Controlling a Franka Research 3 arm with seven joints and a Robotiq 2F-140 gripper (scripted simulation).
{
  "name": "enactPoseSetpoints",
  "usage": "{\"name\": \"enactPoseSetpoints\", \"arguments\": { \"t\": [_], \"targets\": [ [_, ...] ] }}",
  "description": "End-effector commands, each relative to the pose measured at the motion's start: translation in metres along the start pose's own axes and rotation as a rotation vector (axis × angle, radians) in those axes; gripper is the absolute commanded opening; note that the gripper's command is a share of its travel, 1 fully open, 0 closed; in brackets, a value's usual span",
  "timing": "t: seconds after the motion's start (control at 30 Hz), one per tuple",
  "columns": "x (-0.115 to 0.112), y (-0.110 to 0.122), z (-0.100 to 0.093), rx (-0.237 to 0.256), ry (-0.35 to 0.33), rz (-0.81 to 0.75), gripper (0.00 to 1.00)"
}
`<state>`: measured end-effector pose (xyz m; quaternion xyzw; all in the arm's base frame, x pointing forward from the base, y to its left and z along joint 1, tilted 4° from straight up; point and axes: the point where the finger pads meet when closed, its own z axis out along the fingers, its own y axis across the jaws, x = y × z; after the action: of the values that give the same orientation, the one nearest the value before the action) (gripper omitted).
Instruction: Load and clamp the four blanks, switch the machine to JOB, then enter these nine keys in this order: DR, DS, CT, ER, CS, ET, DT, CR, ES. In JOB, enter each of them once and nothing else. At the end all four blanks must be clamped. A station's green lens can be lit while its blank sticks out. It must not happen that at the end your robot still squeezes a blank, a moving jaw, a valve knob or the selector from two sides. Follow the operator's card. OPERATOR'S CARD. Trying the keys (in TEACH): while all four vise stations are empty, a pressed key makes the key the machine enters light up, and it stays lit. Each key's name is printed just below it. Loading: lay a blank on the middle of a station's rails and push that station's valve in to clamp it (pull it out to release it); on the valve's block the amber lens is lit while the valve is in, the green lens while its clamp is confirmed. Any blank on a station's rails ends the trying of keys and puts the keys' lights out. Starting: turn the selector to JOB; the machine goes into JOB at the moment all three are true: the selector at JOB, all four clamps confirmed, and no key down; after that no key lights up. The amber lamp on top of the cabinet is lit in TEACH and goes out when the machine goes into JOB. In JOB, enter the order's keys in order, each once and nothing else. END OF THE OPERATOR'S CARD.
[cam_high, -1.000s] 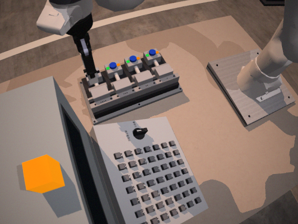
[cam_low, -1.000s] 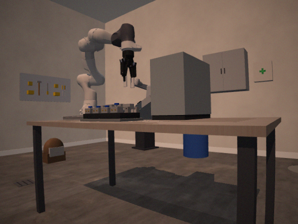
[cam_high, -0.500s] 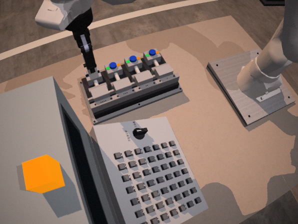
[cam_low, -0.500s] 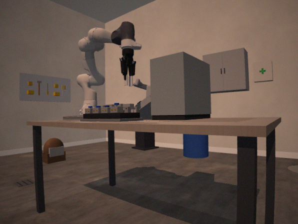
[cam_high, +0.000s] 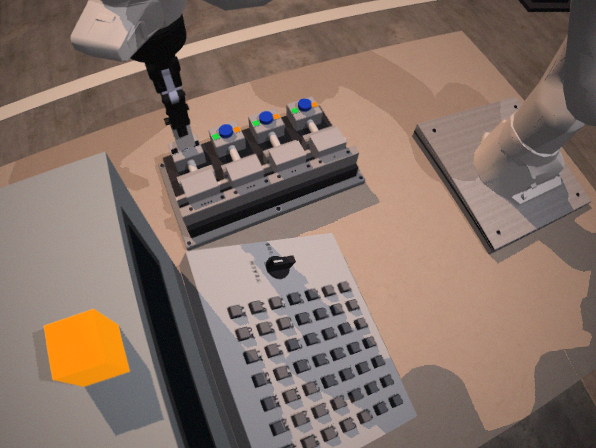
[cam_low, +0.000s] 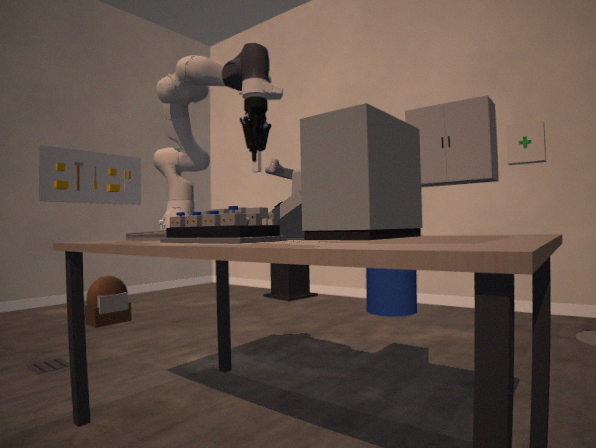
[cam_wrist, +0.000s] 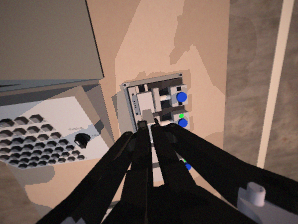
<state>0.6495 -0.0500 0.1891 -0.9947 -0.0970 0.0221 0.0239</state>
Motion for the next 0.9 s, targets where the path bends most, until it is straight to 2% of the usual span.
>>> {"name": "enactPoseSetpoints", "arguments": {
  "t": [0.0,0.53,0.6,0.73,0.77,0.87],
  "targets": [
    [0.0,0.0,-0.002,0.002,0.001,-0.004,0.0],
    [0.0,0.002,-0.002,0.002,0.001,-0.004,0.0],
    [0.001,0.021,-0.002,0.003,0.002,-0.004,0.0],
    [-0.002,0.095,-0.001,0.002,0.001,-0.003,0.0],
    [-0.003,0.101,-0.001,0.002,0.001,-0.003,0.0],
    [-0.003,0.103,-0.001,0.002,0.001,-0.003,0.0]
  ]
}}
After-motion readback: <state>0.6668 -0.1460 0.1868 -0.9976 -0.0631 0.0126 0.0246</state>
